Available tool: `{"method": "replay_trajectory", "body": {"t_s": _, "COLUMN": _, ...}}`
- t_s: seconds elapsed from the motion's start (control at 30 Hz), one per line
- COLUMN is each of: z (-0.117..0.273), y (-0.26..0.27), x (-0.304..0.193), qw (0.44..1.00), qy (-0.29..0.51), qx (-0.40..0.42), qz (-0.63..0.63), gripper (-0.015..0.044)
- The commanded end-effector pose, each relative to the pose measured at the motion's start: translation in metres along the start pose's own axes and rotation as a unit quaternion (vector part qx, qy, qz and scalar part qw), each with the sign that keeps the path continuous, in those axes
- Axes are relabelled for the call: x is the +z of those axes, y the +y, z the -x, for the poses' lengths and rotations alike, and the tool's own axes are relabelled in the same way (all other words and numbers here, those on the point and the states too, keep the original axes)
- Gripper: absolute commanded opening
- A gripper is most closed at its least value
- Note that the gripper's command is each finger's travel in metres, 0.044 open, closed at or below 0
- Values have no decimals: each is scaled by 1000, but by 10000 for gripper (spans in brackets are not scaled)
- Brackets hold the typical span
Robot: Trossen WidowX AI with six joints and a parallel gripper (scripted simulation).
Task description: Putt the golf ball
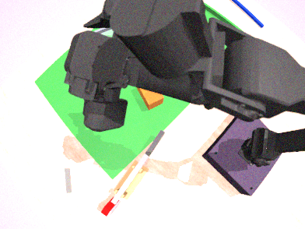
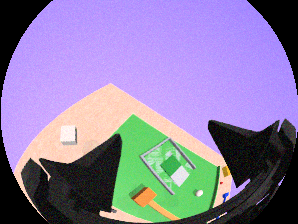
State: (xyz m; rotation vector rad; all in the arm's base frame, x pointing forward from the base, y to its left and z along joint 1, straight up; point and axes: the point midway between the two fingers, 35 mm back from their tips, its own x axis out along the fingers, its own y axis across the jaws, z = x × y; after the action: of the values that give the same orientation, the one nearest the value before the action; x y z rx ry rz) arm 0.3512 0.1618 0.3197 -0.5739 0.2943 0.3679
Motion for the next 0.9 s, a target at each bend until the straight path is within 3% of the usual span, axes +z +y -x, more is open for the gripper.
{"method": "replay_trajectory", "body": {"t_s": 0.0, "z": -27, "y": 40, "x": -53, "qw": 987, "qy": 78, "qx": 93, "qz": 101, "gripper": 440}}
{"method": "replay_trajectory", "body": {"t_s": 0.23, "z": -38, "y": 104, "x": -147, "qw": 913, "qy": 171, "qx": 284, "qz": 239, "gripper": 440}}
{"method": "replay_trajectory", "body": {"t_s": 0.47, "z": -4, "y": 160, "x": -230, "qw": 794, "qy": 202, "qx": 487, "qz": 302, "gripper": 440}}
{"method": "replay_trajectory", "body": {"t_s": 0.87, "z": -1, "y": 171, "x": -247, "qw": 782, "qy": 202, "qx": 505, "qz": 304, "gripper": 440}}
